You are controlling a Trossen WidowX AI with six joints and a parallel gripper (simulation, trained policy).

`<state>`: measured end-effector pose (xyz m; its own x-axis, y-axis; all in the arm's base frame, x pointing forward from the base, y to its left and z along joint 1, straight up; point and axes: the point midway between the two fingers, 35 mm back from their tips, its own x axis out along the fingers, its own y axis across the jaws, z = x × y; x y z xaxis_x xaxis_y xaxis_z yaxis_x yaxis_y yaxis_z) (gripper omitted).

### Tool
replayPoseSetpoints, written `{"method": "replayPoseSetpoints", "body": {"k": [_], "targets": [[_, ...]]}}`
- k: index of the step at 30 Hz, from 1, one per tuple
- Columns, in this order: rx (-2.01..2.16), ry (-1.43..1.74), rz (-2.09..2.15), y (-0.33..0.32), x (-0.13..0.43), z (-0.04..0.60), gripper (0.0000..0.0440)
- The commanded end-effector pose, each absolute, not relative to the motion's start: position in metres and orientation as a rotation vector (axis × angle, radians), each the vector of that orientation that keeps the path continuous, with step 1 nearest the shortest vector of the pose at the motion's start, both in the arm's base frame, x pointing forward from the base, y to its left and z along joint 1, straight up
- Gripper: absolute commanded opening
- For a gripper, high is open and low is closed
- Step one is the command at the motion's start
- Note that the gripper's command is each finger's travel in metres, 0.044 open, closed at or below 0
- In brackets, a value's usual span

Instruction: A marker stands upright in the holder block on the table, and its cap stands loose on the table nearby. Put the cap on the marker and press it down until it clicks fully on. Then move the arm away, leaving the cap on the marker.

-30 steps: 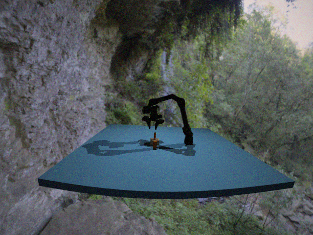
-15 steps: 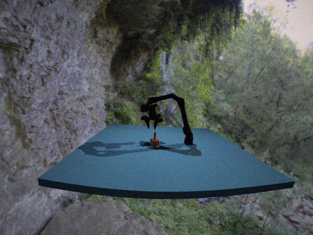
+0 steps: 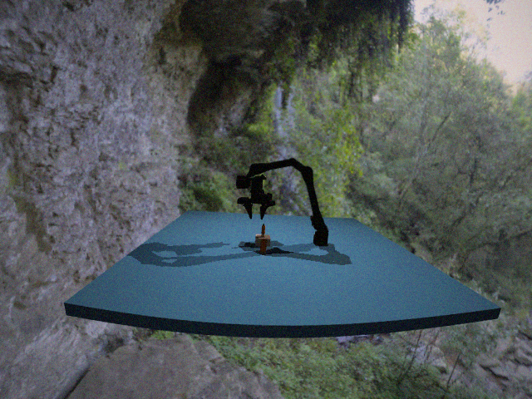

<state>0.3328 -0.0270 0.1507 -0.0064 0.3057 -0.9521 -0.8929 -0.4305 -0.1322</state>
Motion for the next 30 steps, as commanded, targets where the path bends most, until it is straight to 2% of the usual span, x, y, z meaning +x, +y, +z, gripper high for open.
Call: {"method": "replayPoseSetpoints", "body": {"k": [1,30], "targets": [[-1.345,0.694,1.616,-0.022,0.336,0.152,0.028],[-1.468,0.75,1.685,0.023,0.346,0.146,0.0289]]}}
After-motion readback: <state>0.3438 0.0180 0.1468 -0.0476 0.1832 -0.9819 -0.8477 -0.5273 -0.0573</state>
